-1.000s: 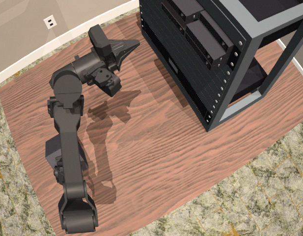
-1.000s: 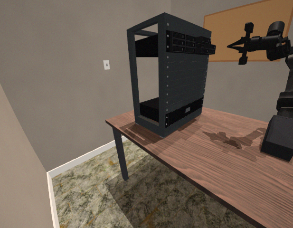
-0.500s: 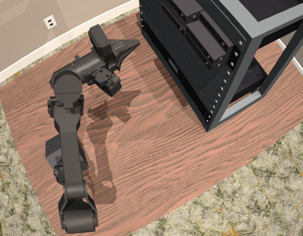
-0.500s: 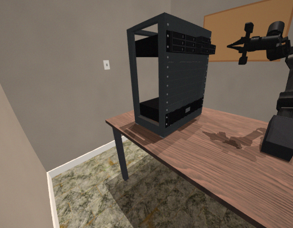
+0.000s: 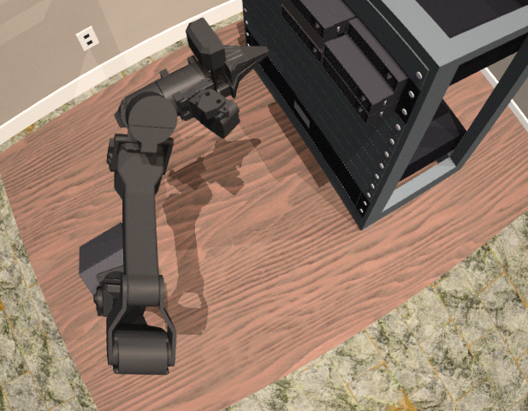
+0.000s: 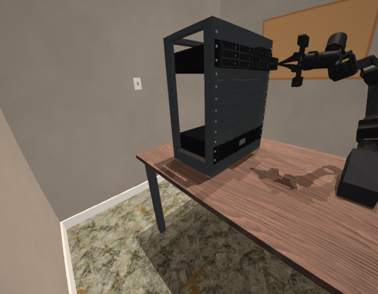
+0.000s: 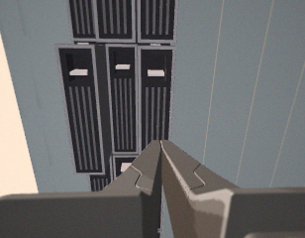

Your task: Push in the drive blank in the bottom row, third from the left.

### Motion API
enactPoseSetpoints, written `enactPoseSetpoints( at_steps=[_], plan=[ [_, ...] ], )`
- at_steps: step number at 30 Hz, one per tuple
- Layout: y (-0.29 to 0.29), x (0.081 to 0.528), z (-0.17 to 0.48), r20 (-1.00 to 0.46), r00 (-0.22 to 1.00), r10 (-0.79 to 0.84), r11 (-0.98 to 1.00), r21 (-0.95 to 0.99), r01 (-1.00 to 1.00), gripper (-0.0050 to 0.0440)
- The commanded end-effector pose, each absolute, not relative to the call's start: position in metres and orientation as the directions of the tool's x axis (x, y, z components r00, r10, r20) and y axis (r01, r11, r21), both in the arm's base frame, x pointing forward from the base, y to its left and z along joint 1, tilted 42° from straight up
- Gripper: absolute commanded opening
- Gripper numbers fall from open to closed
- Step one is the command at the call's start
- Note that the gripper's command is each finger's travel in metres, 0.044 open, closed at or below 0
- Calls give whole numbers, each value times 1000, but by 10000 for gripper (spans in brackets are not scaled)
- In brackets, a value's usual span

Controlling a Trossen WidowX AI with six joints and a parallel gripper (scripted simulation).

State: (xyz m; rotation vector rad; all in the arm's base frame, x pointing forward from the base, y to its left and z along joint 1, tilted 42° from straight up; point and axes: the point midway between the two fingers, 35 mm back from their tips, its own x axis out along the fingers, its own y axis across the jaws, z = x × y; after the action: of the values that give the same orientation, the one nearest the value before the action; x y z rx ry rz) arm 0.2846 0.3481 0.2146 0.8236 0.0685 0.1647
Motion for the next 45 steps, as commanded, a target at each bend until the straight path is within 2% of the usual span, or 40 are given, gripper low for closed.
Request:
enactPoseSetpoints(
  at_steps=[1,4,9,45],
  plan=[
    [356,296,218,16,984,176,650,749,-129,-50],
    [357,299,218,16,984,176,650,749,-129,-50],
    [362,330,218,16,984,176,650,749,-129,-50],
    [364,343,219,16,984,176,650,749,-129,-50]
  ],
)
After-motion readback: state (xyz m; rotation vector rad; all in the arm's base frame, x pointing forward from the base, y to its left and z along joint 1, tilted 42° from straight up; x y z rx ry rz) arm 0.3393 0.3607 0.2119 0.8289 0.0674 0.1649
